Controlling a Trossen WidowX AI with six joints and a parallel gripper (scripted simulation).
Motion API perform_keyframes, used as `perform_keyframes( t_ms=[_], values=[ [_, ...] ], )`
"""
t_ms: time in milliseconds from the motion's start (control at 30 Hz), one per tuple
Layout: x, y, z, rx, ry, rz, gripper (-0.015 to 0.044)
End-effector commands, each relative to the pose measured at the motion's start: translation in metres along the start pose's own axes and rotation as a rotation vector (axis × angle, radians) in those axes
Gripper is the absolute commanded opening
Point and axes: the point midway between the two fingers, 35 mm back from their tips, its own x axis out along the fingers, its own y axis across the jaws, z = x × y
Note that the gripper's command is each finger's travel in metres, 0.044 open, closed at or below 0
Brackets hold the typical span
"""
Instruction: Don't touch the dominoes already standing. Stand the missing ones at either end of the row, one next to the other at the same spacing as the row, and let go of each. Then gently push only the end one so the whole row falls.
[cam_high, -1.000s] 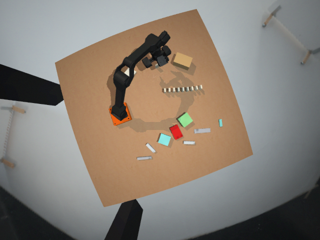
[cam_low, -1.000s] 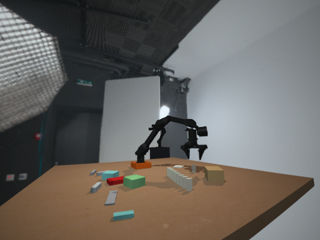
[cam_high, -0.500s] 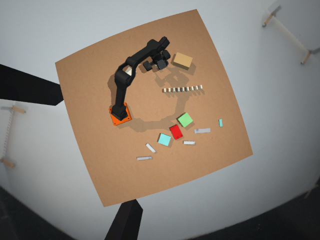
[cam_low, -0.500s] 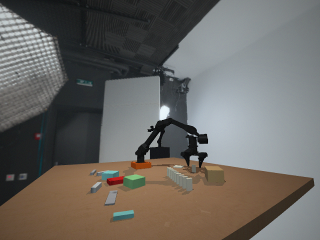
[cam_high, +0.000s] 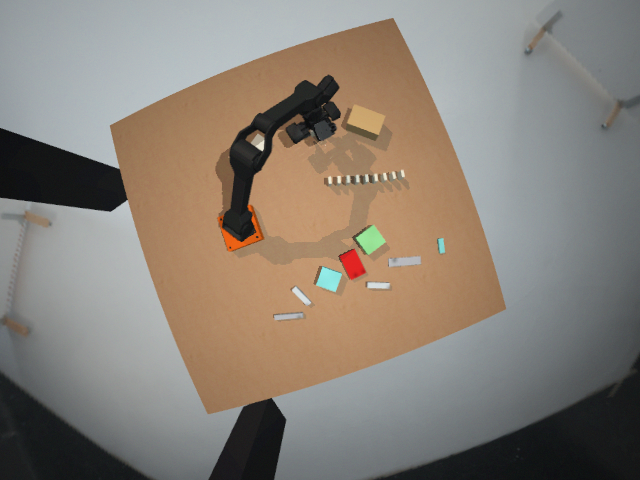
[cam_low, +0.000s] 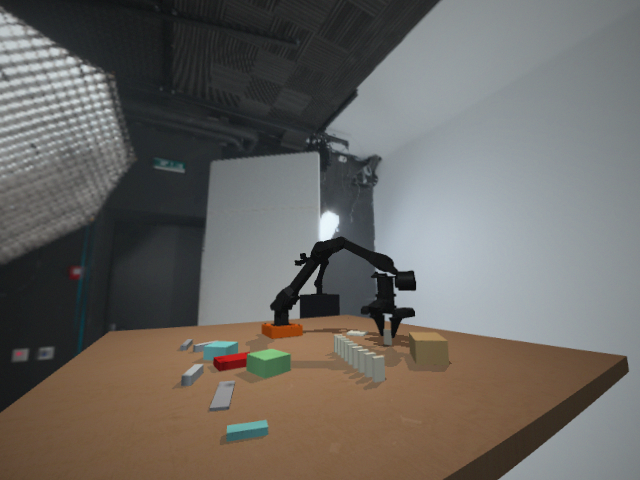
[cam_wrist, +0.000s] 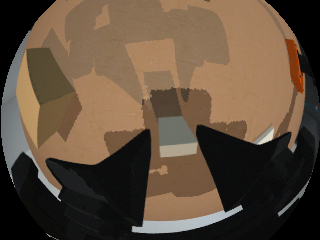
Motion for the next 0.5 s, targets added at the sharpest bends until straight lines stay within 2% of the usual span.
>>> perform_keyframes(
  t_ms=[0,333,467],
  values=[
    [0.001,0.0,0.0,0.004,0.003,-0.001,0.0107],
    [-0.001,0.0,-0.001,0.004,0.003,-0.001,0.0107],
    [-0.042,0.007,-0.003,0.005,0.004,0.003,0.0107]
  ],
)
